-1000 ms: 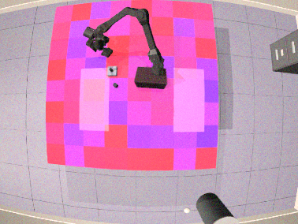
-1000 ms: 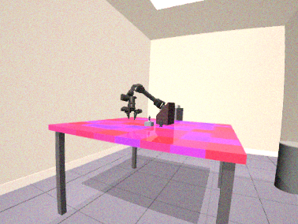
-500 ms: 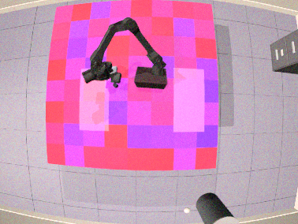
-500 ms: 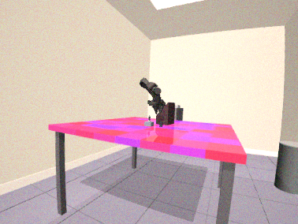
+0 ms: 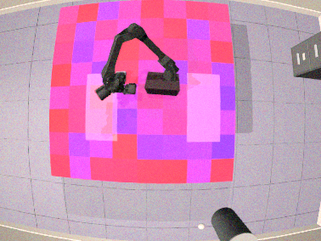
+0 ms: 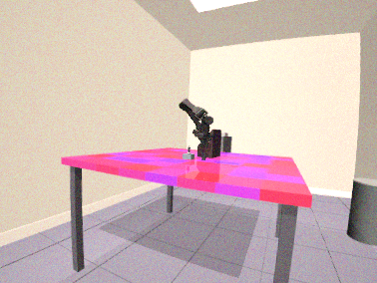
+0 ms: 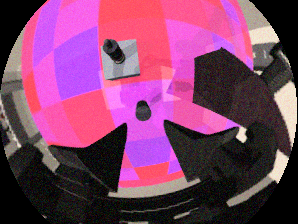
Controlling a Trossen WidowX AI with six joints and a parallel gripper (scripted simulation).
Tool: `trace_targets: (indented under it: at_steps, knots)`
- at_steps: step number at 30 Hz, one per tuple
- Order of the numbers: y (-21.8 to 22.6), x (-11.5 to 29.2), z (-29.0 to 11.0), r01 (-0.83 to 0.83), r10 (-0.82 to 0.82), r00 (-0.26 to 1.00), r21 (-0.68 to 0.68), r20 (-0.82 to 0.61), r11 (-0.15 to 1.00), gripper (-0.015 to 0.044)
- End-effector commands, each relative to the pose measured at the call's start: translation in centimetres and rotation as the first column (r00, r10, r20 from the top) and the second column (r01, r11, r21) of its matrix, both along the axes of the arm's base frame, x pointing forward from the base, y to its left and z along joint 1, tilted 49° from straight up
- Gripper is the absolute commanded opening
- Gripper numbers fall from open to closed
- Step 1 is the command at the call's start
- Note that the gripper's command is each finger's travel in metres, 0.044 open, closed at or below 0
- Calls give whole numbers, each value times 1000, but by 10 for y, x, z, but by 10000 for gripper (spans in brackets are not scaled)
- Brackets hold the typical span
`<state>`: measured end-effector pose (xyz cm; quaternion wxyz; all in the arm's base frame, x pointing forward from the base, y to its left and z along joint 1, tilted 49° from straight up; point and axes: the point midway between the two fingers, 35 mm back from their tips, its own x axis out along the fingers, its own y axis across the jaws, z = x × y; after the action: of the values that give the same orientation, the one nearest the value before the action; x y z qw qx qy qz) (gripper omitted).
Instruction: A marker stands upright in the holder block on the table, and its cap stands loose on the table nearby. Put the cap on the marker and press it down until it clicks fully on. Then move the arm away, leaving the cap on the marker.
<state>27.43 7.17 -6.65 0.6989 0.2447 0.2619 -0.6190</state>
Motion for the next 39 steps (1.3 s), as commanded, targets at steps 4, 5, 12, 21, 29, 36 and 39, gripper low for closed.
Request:
trace_targets:
  at_steps: [4, 5, 12, 21, 29, 36, 39]
  knots:
    - [-14, 2, -12, -10, 10, 1000, -2, 6, 1000, 249]
    - [-14, 2, -12, -10, 10, 1000, -2, 6, 1000, 249]
    - [-20, 4, -19, -11, 11, 1000, -2, 6, 1000, 249]
    - [-31, 6, -28, -11, 11, 1000, -2, 6, 1000, 249]
    - [-41, 7, -36, -11, 11, 1000, -3, 6, 1000, 249]
    - [-49, 7, -43, -11, 11, 1000, -4, 6, 1000, 249]
    - [-53, 7, -46, -10, 10, 1000, -5, 7, 1000, 249]
